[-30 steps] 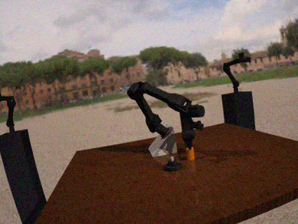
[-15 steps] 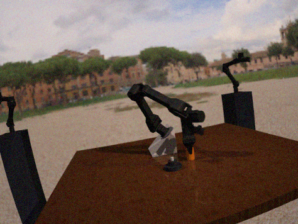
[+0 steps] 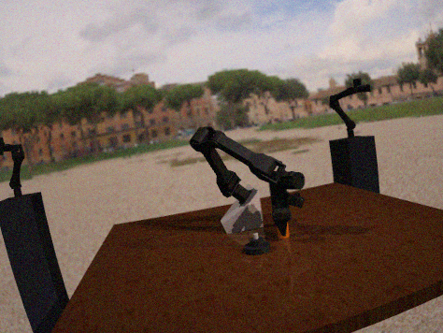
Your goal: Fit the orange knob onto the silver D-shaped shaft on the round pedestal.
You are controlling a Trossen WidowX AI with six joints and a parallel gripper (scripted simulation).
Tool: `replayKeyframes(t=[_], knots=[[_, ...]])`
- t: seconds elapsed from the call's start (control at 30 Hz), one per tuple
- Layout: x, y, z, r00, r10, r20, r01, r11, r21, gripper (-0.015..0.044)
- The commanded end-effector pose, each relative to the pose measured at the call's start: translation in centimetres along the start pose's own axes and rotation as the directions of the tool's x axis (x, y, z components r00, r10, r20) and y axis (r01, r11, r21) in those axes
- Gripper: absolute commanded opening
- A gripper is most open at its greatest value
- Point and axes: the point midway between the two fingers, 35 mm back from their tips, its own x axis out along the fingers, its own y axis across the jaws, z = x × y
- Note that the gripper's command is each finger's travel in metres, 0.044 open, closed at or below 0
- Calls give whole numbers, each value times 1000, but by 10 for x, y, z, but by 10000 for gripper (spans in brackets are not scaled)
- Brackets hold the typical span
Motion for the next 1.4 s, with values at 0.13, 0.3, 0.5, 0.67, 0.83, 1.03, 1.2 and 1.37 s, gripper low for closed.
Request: replayKeyframes(t=[0.13, 0.3, 0.5, 0.67, 0.83, 1.03, 1.2, 1.37], knots=[[10, 3, -1, 1000, 3, -9, -4, 1000, -10, 414], [10, 3, -1, 1000, 3, -9, -4, 1000, -10, 282], [10, 3, -1, 1000, 3, -9, -4, 1000, -10, 164], [10, 3, -1, 1000, 3, -9, -4, 1000, -10, 111], [-14, -2, 2, 1000, 4, -4, -4, 1000, -11, 0], [-58, -5, 3, 1000, 5, 1, -5, 1000, -12, 0], [-96, -4, -1, 1000, 6, 0, -6, 1000, -12, 0], [-130, 0, -8, 1000, 6, -5, -6, 1000, -11, 0]])
